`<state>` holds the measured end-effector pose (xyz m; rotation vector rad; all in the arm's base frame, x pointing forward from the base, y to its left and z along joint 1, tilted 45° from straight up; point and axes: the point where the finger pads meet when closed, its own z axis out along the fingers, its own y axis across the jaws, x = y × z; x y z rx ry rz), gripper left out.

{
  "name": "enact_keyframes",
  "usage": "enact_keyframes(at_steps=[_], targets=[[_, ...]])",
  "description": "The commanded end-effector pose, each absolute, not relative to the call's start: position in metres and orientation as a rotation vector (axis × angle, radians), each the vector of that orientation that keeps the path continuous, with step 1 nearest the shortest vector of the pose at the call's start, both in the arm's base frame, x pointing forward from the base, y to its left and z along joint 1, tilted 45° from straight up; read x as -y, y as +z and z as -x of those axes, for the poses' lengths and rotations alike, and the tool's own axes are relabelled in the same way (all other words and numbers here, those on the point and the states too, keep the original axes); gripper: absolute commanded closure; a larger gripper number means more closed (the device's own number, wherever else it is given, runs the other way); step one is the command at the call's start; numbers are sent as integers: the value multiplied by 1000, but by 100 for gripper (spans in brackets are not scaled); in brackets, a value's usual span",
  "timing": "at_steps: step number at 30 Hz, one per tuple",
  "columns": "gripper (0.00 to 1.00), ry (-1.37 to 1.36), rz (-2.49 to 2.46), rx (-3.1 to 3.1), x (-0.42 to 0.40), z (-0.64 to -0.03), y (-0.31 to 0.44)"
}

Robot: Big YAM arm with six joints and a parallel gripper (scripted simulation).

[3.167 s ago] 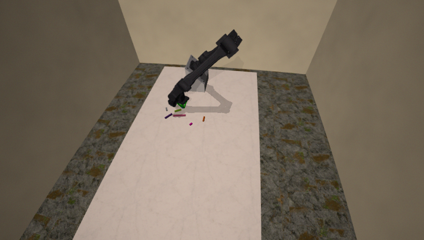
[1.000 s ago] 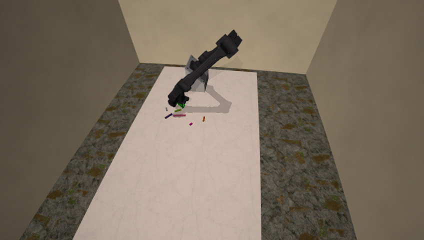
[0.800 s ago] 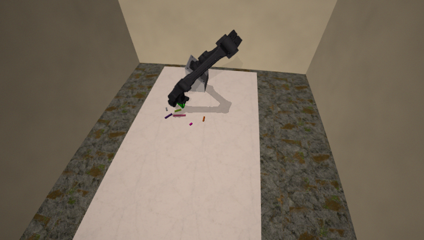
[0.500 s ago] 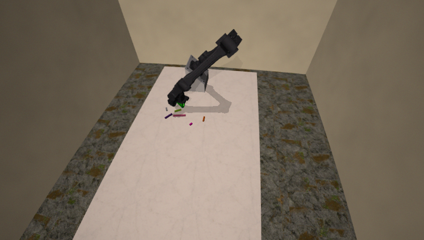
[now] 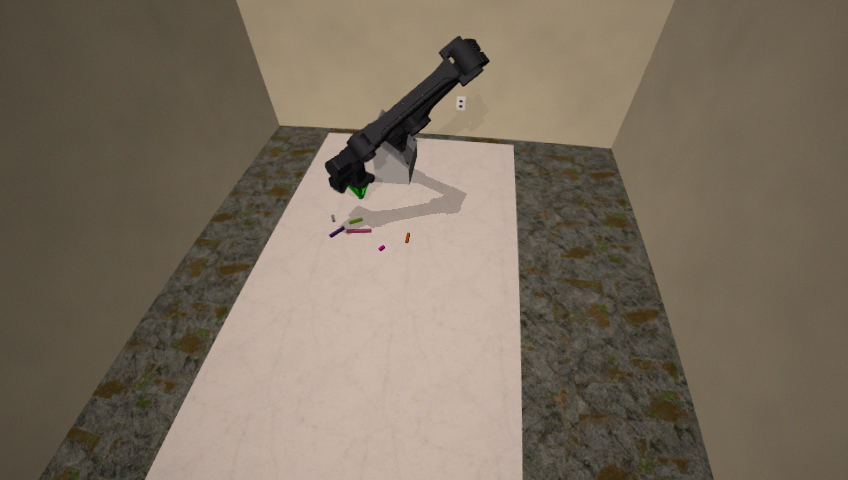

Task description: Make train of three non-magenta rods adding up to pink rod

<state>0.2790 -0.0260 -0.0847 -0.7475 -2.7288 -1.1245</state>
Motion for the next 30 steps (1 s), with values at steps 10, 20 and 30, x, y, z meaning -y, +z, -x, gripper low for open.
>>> enact_keyframes(at_steps=[10,20,30], targets=[[96,-1136,657,2770,39,-288,-75],[96,-1153,563,2781,-25,-299,-18],[96,-1160,585,2780,-30,-300,-12]])
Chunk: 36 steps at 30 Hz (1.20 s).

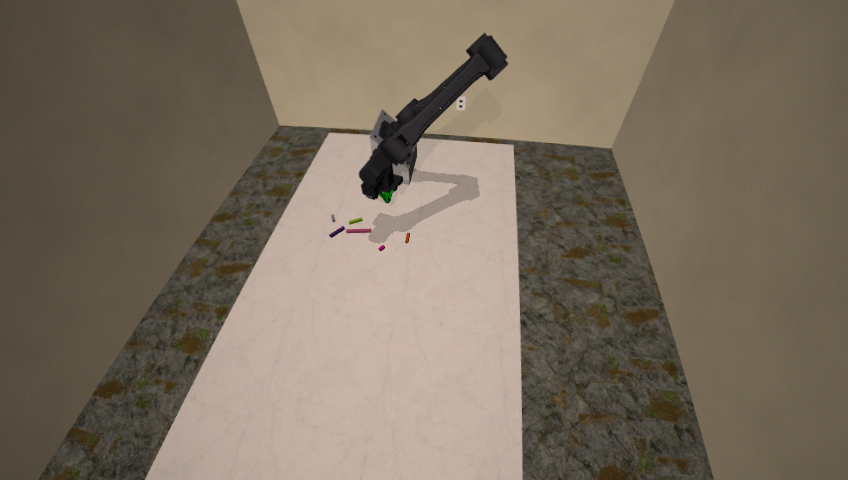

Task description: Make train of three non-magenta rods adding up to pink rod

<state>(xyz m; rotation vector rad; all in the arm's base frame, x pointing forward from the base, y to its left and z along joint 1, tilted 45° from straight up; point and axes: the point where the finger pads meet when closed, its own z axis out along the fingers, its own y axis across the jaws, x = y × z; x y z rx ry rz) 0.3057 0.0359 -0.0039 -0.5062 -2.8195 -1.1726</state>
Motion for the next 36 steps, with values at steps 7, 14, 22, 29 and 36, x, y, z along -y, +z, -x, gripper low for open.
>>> enact_keyframes(at_steps=[7,14,22,29,36], targets=[[96,-1168,567,2817,-30,-306,-5],[96,-1157,534,2788,-49,-302,-21],[96,-1160,535,2786,-66,-303,-37],[96,-1158,535,2785,-87,-304,-59],[96,-1157,535,2784,-100,-305,-73]])
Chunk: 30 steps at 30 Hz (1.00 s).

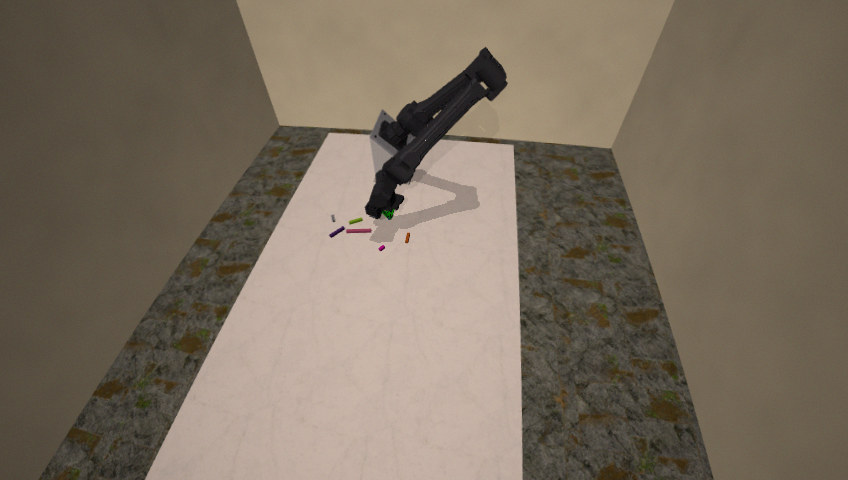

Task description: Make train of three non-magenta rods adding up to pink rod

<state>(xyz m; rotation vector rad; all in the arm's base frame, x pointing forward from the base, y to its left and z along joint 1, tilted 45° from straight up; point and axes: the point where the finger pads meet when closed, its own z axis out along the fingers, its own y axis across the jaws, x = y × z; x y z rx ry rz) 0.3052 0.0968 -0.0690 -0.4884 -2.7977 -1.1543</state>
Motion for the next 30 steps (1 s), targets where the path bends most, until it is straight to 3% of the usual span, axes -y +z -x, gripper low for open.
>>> enact_keyframes(at_steps=[1,30], targets=[[96,-1157,535,2784,-101,-305,-73],[96,-1164,542,2795,-98,-308,-69]])
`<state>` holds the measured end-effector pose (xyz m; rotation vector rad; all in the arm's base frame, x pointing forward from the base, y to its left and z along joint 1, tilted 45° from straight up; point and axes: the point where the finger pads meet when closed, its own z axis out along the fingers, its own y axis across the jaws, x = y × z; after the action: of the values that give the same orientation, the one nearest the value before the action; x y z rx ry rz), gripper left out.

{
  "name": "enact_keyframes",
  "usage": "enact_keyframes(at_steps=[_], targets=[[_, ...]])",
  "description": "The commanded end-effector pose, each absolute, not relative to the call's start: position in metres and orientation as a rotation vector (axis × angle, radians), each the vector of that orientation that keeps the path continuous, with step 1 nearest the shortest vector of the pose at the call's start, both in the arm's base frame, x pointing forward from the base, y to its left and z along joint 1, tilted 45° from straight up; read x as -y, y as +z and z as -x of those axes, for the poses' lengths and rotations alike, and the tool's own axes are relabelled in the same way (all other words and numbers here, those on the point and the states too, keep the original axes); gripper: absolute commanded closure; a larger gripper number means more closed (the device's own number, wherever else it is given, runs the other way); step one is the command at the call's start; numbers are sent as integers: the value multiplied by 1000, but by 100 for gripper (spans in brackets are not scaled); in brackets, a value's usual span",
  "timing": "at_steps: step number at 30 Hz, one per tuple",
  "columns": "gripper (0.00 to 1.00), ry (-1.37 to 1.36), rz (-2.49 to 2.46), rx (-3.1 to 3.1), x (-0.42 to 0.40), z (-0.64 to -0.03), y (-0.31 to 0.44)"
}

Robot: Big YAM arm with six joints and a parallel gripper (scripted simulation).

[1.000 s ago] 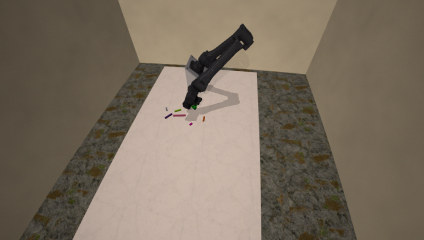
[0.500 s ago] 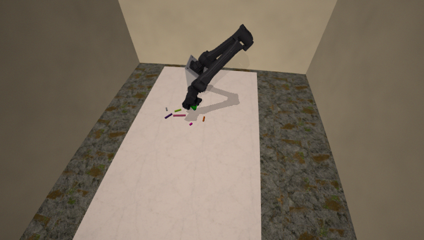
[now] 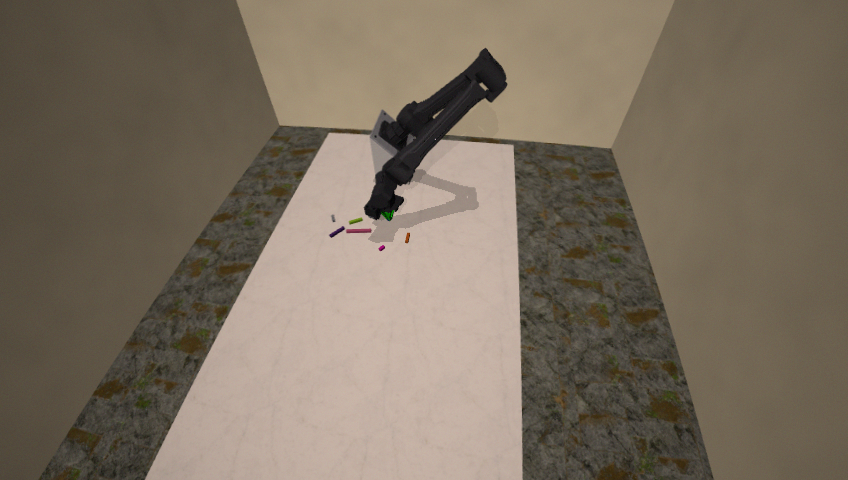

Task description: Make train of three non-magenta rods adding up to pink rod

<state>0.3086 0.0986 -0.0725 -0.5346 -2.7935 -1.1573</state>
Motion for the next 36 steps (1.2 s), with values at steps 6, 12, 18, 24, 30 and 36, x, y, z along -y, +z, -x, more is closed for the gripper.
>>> enact_keyframes(at_steps=[6,12,18,24,30,36], targets=[[96,-1164,542,2795,-98,-308,-69],[96,-1164,542,2795,-98,-308,-69],[96,-1166,535,2800,-98,-308,-70],[96,-1170,527,2809,-96,-308,-70],[96,-1171,534,2810,-94,-309,-71],[96,-1171,536,2809,-94,-309,-71]])
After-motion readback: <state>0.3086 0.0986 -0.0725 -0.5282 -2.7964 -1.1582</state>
